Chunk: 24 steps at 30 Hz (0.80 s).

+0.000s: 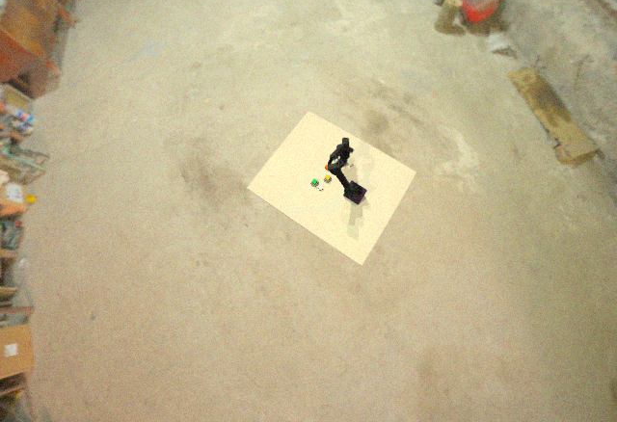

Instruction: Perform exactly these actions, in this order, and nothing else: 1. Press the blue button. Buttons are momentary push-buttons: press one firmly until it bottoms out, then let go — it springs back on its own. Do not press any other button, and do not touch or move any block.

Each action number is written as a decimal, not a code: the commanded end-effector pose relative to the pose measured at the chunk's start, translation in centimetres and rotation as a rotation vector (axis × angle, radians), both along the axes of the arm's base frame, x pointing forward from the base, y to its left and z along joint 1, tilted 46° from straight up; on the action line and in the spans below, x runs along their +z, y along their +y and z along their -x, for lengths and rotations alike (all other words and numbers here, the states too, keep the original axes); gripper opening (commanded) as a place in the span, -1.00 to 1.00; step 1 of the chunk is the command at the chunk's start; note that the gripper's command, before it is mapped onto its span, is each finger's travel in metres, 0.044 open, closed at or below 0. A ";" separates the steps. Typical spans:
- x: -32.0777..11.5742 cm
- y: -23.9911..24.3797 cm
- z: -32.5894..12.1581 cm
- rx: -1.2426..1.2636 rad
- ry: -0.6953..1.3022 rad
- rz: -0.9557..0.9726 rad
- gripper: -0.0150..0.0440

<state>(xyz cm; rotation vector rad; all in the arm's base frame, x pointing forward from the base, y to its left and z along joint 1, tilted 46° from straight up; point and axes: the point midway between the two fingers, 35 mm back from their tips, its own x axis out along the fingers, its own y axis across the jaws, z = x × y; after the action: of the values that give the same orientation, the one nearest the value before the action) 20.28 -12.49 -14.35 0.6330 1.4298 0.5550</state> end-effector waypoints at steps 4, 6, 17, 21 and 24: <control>0.0 0.3 0.2 -0.003 0.006 -0.008 -0.42; 0.0 0.3 0.2 -0.003 0.006 -0.008 -0.42; 3.3 -2.0 -0.3 -0.005 0.010 0.000 -0.25; 8.8 -0.1 -4.3 -0.015 0.019 0.036 0.11; 13.2 2.4 -6.7 -0.022 0.019 0.051 0.38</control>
<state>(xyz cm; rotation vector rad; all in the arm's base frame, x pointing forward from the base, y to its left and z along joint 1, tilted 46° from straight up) 24.92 -12.03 -4.84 0.6302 1.4568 0.5047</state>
